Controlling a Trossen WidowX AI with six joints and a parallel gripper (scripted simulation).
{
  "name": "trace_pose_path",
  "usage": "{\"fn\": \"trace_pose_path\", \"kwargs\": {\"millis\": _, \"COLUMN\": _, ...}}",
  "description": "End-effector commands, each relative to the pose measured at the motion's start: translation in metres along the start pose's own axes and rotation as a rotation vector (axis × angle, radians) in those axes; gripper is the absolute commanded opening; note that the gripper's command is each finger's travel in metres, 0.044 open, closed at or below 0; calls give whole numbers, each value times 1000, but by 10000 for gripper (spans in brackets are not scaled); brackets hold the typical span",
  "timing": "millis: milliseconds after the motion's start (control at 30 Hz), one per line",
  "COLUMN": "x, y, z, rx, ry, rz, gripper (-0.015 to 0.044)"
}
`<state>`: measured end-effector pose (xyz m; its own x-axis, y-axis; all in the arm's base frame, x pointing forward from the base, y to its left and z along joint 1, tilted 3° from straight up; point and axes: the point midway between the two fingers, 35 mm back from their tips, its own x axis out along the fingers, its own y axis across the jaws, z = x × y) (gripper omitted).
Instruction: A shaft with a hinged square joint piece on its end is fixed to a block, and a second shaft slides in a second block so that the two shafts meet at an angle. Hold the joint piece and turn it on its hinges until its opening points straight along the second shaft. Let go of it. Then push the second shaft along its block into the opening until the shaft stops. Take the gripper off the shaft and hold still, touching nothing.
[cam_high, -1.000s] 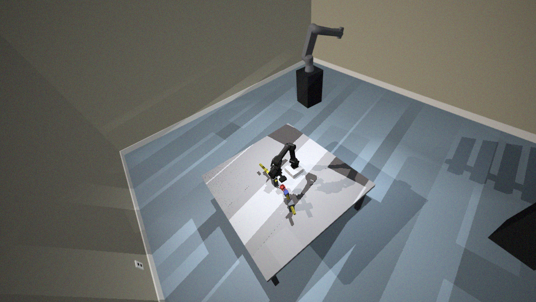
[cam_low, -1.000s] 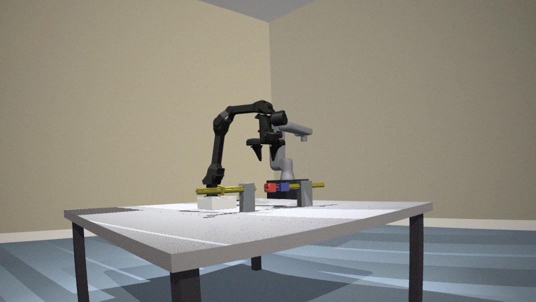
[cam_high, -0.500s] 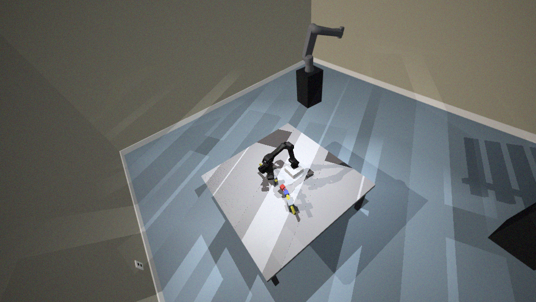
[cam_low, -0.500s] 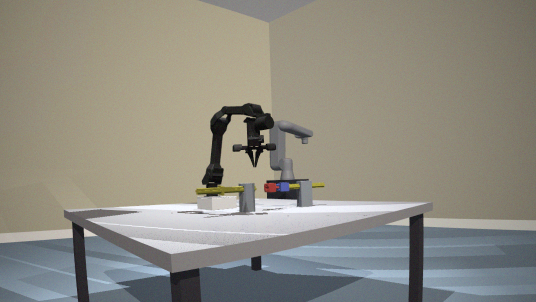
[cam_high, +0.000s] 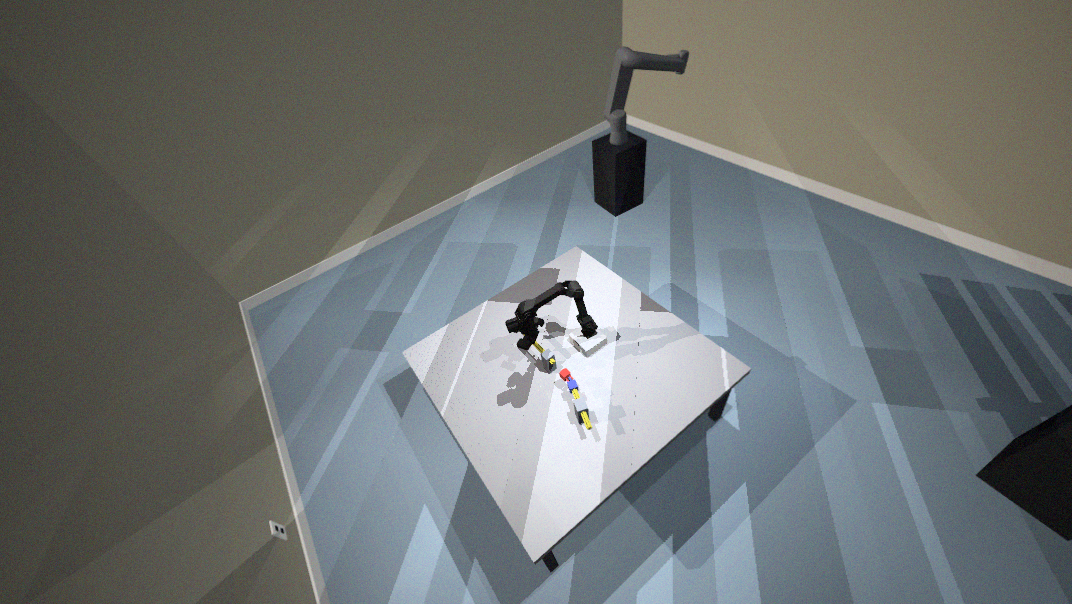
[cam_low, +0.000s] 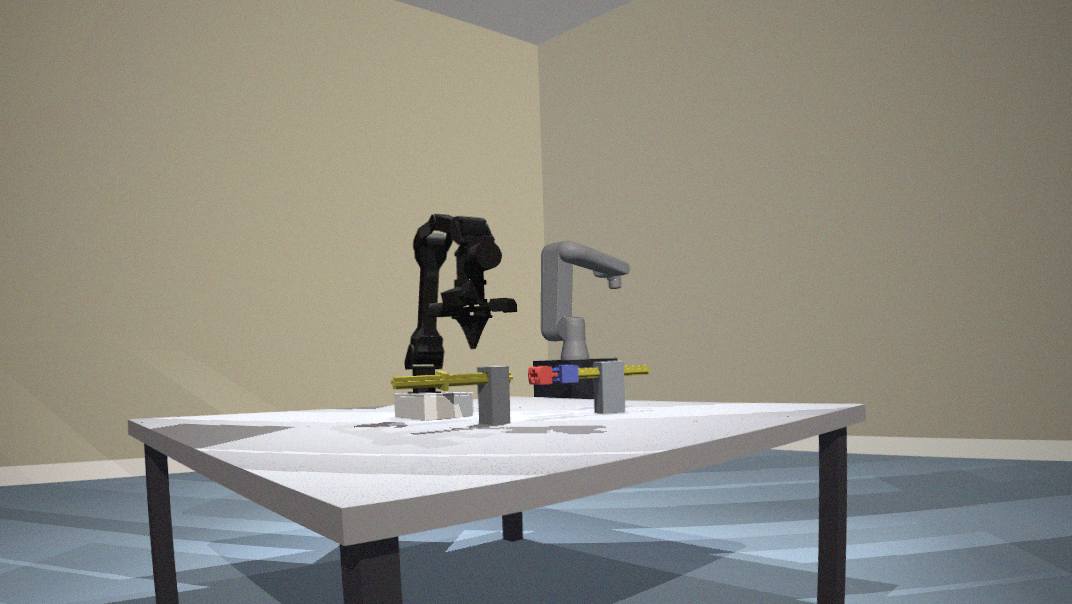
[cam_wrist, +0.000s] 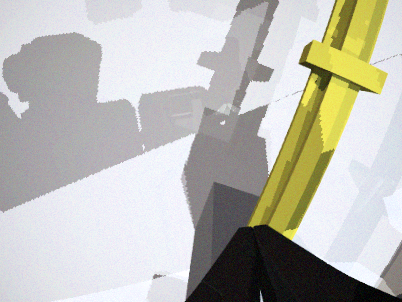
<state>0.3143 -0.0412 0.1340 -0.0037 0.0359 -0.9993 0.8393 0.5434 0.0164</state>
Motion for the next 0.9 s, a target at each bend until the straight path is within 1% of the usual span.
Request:
{"fn": "trace_pose_path", "kwargs": {"millis": 0, "x": 10, "y": -18, "z": 17, "rx": 122, "ry": -2, "rz": -11, "gripper": 0}}
{"fn": "trace_pose_path", "kwargs": {"millis": 367, "x": 31, "y": -72, "z": 61, "rx": 468, "ry": -15, "rz": -17, "gripper": 0}}
{"fn": "trace_pose_path", "kwargs": {"millis": 567, "x": 32, "y": -73, "z": 62, "rx": 473, "ry": -15, "rz": -17, "gripper": 0}}
{"fn": "trace_pose_path", "kwargs": {"millis": 867, "x": 45, "y": -73, "z": 62, "rx": 473, "ry": -15, "rz": -18, "gripper": 0}}
